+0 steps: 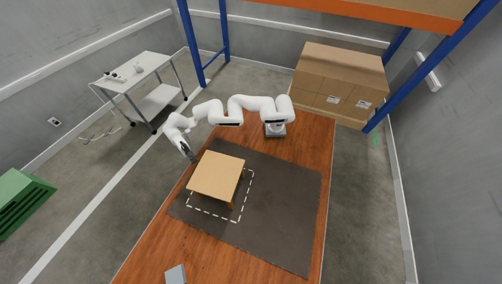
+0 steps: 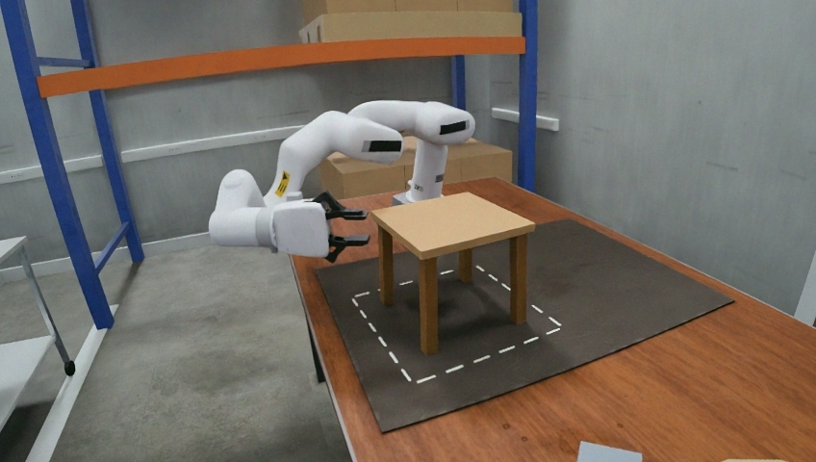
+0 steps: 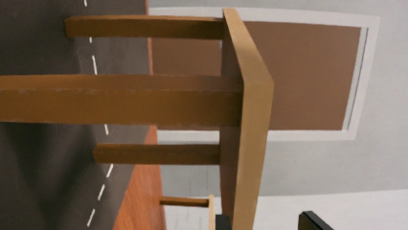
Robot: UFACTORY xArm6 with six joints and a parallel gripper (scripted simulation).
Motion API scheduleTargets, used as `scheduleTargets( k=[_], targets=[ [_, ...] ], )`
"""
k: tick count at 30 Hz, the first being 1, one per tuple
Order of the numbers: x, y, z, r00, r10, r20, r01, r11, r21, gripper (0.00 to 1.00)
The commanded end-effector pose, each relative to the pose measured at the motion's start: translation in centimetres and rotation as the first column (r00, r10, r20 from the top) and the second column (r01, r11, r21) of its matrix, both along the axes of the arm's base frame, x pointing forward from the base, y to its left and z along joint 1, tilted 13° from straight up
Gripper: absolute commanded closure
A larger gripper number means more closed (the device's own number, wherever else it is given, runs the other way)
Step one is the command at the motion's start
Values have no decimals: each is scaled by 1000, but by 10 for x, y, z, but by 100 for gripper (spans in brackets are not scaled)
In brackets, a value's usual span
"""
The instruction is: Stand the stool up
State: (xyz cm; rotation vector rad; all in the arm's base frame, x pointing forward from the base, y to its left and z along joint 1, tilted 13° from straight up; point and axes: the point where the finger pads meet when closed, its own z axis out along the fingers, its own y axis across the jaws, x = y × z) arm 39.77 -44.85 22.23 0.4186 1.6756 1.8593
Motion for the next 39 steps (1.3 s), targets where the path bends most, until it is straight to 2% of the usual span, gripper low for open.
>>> scheduleTargets(
  k=[1,14,29,39],
  targets=[
    [0,-1,2,1000,0,2,0,1000,-5,55],
    [-3,-1,14,1000,0,2,0,1000,-5,55],
    [-17,-4,76,1000,0,2,0,1000,-5,55],
    [-18,-4,80,1000,0,2,0,1000,-5,55]
  ],
)
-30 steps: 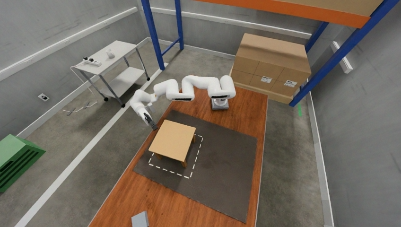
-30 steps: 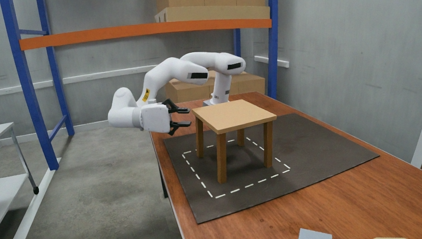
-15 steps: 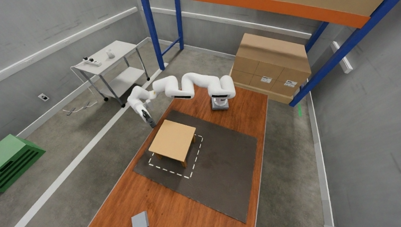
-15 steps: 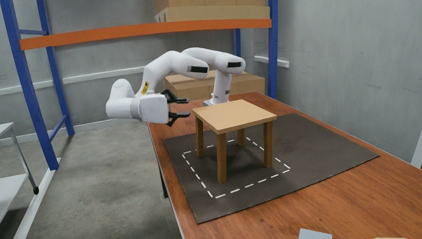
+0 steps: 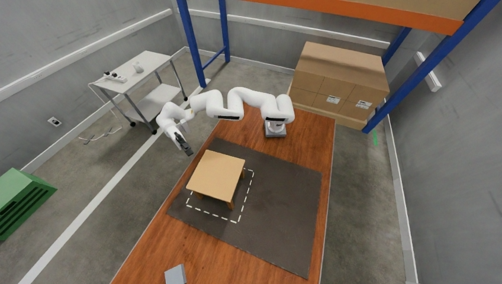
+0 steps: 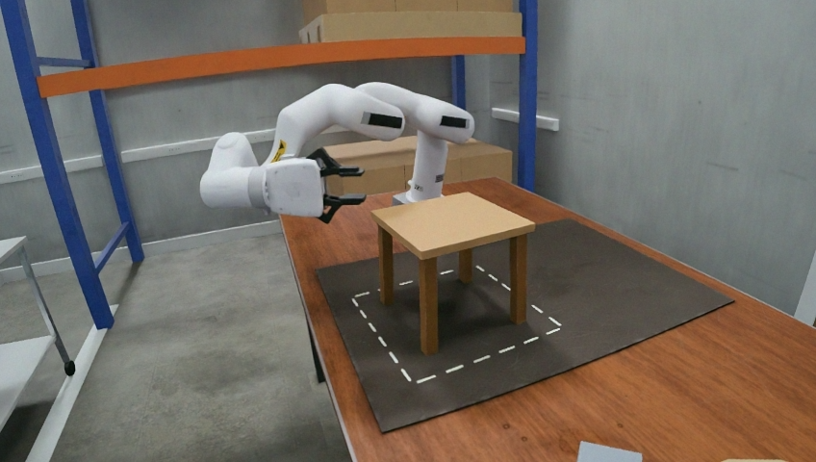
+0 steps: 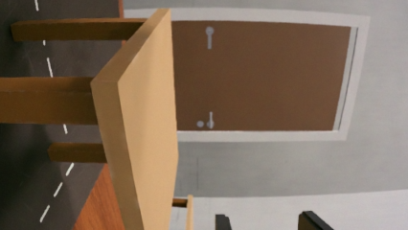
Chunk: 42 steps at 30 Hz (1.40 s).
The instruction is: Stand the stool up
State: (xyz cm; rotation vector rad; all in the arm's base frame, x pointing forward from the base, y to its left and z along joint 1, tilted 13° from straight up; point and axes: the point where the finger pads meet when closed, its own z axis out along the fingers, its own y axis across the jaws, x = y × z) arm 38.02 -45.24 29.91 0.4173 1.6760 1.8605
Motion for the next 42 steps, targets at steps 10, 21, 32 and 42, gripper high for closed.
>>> scheduleTargets(
  k=[10,21,32,42],
  targets=[
    [-3,-1,15,1000,-1,2,1,1000,-5,55],
    [-15,-3,66,1000,-1,2,1,1000,-5,55],
    [-19,-4,83,1000,-1,2,1,1000,-5,55],
    [-19,-4,84,1000,-1,2,1,1000,-5,55]
  ],
)
